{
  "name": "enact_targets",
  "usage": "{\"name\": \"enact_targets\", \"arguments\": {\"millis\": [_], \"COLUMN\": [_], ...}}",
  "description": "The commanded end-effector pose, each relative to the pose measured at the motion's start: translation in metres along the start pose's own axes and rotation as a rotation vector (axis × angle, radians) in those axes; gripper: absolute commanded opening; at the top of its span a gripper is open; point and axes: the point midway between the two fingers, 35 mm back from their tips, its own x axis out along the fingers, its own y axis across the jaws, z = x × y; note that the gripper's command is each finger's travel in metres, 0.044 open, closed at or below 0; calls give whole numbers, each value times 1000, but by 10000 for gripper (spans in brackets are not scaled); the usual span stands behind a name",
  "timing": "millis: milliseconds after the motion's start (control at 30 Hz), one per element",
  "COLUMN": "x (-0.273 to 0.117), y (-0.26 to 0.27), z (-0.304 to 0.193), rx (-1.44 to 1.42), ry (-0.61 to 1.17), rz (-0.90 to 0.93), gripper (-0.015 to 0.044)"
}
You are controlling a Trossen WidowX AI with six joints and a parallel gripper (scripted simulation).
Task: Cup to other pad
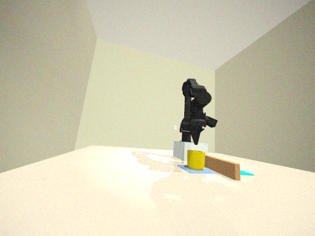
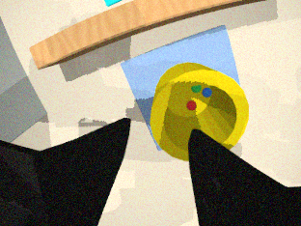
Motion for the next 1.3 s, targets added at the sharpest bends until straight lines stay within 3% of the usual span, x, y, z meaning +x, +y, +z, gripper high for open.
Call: {"name": "enact_targets", "arguments": {"millis": [0, 1267], "x": [6, 63], "y": [0, 2], "z": [-1, -1], "rx": [-8, -8], "ry": [7, 7], "rz": [6, 6], "gripper": [167, 167]}}
